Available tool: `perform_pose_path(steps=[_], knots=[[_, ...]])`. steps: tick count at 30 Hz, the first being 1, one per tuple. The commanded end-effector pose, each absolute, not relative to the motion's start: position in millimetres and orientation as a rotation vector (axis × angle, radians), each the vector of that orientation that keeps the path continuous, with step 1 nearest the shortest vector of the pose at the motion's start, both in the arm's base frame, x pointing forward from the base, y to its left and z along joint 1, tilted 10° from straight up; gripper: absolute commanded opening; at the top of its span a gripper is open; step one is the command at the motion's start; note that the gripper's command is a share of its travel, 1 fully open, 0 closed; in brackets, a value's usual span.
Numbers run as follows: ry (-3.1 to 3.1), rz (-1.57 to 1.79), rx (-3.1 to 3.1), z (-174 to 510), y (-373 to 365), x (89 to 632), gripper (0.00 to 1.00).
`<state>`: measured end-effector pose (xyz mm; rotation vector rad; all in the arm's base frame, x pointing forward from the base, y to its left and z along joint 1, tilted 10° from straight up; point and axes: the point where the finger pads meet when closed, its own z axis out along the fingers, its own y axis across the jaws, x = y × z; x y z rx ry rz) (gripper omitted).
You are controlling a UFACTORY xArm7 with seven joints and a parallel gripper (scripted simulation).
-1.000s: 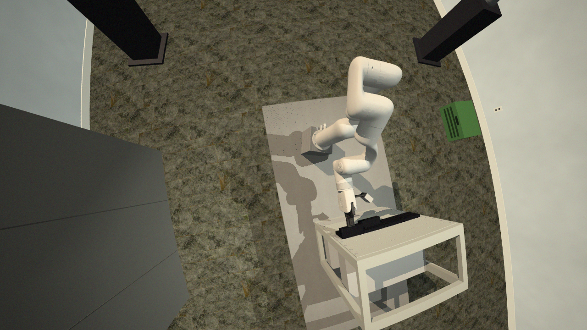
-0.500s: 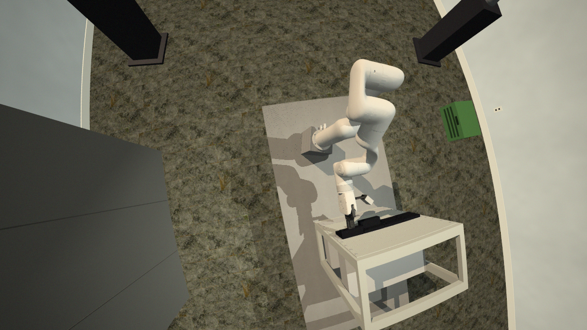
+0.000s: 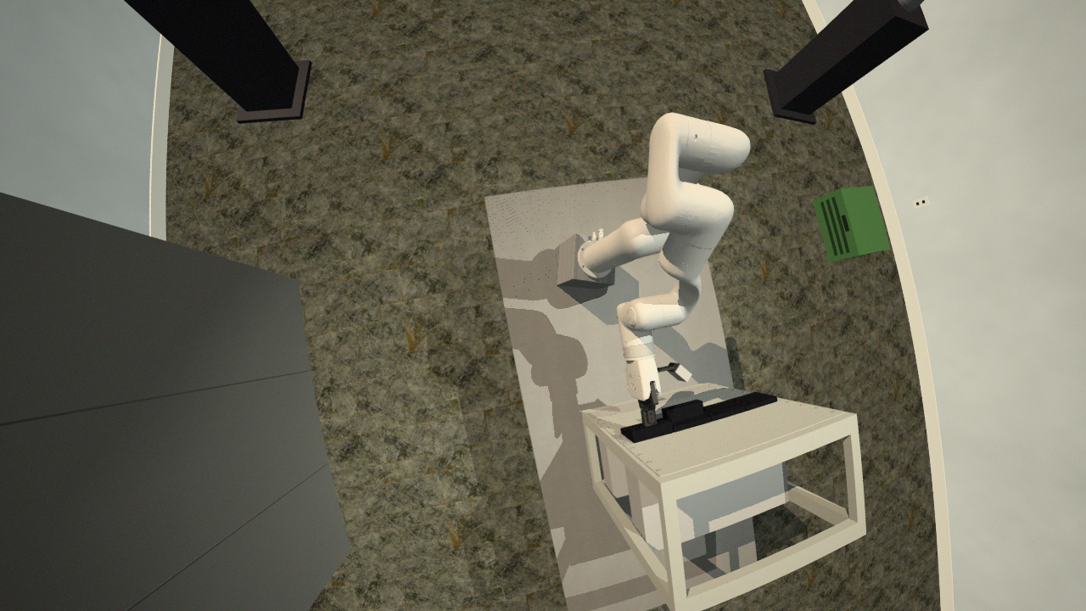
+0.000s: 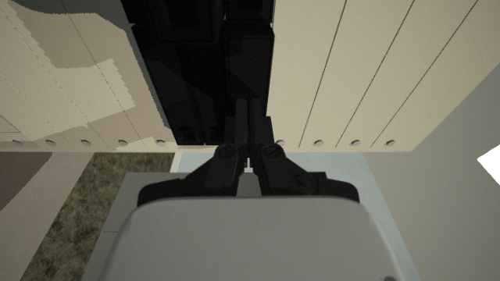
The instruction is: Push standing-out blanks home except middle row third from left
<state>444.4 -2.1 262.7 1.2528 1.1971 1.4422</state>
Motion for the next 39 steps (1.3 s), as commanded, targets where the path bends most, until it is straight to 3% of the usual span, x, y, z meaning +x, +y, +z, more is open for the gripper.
perform_pose_path(steps=[1,39], knots=[[1.194,1.444,1.250,264.7,-1.9,449.6,0.00],[1.194,1.444,1.250,265.2,-1.1,455.5,0.00]])
